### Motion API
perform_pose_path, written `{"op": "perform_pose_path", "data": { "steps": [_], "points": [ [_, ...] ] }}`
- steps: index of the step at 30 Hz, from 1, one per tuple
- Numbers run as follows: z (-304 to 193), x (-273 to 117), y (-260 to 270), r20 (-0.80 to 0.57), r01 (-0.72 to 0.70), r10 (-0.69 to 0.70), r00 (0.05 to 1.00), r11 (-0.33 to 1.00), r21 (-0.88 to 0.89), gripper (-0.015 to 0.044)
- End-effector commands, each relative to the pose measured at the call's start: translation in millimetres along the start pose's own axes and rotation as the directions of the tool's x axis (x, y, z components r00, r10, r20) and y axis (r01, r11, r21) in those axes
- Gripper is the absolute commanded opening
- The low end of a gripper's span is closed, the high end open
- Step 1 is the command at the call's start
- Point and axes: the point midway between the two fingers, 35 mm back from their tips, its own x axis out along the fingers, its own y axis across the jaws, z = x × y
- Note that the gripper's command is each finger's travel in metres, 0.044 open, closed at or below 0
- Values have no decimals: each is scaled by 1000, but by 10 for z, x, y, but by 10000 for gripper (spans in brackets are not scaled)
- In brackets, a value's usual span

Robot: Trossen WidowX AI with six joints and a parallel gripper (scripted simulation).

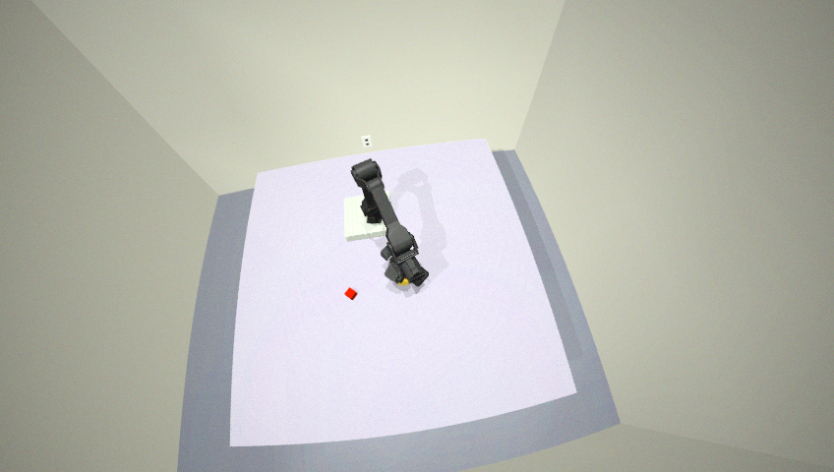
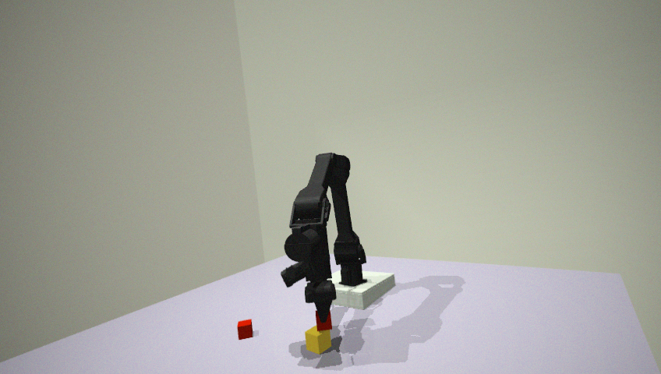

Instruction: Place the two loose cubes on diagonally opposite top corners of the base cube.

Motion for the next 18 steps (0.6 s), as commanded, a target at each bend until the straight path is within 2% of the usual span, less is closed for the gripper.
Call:
{"op": "perform_pose_path", "data": {
  "steps": [1,18],
  "points": [
    [-10,20,-12,-5,4,-4,1000,1000,6,105],
    [-10,34,-12,-5,4,-4,1000,1000,6,105]
  ]
}}
